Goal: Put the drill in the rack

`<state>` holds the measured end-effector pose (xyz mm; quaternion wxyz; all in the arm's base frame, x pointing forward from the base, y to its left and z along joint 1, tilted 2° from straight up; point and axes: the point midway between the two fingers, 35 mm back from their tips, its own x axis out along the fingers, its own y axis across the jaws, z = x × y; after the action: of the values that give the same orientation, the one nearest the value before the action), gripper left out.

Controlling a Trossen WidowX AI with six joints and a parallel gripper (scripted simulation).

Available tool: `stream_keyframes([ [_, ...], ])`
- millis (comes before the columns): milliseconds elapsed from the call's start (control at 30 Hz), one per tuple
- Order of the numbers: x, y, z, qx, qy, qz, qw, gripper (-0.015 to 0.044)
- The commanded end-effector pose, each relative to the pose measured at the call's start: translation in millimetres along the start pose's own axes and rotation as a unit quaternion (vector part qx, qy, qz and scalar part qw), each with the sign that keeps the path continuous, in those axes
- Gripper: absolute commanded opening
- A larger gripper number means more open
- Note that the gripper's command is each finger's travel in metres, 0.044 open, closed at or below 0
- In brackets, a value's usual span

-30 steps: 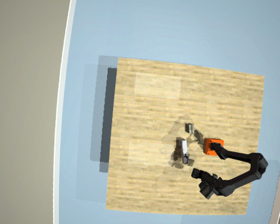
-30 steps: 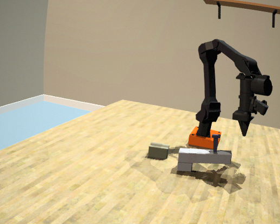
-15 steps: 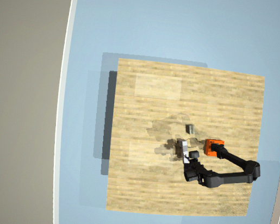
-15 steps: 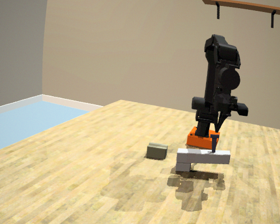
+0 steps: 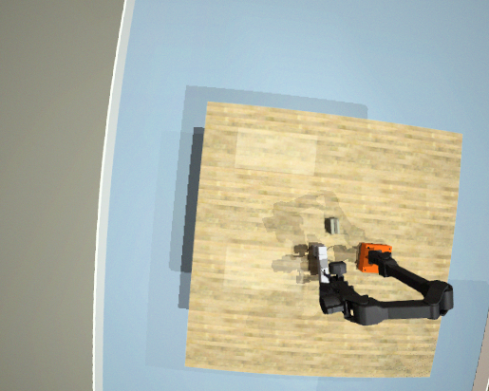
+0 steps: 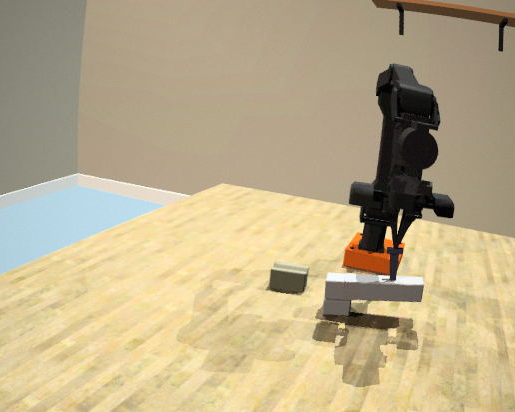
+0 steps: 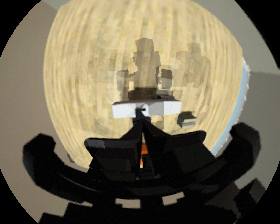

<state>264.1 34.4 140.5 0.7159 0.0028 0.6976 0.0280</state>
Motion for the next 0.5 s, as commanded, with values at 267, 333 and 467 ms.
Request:
stream_keyframes([
  [267,3.8,-0.7,-2.3,0.004,0.003,-0.001,1.0,0.0],
  [333,3.6,-0.7,-2.6,0.004,0.003,-0.001,1.0,0.0],
  [467,3.1,-0.5,-3.5,0.004,0.003,-0.001,1.0,0.0],
])
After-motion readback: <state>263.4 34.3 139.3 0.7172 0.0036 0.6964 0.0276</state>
